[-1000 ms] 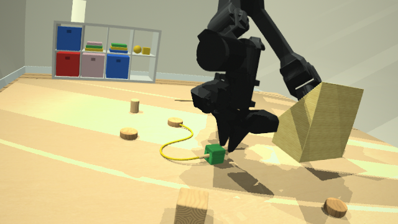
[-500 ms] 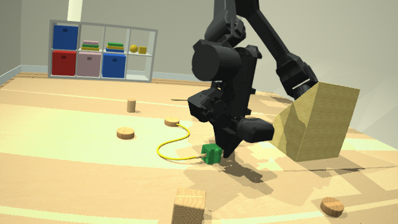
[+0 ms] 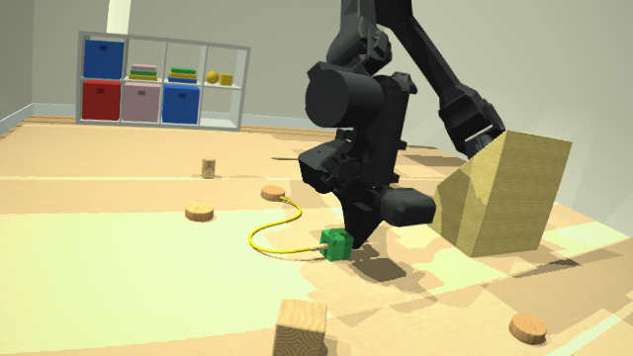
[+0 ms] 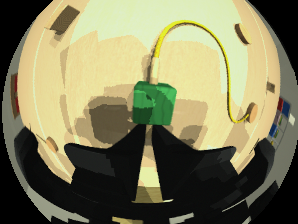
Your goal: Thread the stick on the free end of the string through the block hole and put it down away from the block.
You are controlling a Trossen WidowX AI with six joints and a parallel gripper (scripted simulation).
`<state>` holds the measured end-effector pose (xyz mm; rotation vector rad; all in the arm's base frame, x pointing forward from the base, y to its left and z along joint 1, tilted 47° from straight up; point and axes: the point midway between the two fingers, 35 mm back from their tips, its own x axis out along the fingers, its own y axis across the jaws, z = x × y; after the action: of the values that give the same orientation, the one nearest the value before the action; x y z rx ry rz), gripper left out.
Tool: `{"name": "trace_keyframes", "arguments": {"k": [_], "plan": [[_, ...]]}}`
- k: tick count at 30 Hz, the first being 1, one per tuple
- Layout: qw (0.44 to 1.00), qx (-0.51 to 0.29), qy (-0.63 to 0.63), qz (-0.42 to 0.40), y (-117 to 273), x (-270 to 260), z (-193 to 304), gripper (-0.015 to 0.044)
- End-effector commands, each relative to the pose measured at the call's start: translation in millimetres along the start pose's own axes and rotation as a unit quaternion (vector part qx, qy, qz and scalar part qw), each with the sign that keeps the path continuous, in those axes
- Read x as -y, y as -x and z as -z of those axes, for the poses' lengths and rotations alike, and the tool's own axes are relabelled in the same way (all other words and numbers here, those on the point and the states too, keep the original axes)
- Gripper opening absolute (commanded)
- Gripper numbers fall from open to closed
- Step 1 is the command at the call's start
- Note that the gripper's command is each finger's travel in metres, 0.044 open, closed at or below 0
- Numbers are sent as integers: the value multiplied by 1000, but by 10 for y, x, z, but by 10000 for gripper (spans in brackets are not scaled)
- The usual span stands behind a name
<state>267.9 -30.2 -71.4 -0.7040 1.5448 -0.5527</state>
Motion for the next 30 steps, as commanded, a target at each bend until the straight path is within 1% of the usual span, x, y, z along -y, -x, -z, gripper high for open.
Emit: {"name": "trace_keyframes", "arguments": {"k": [1,11,30], "plan": [[1000,11,-3,1,-5,7,9,0],[1000,15,-4,-1,-6,9,36,0],[1000,15,-4,0,-4,5,290,0]]}}
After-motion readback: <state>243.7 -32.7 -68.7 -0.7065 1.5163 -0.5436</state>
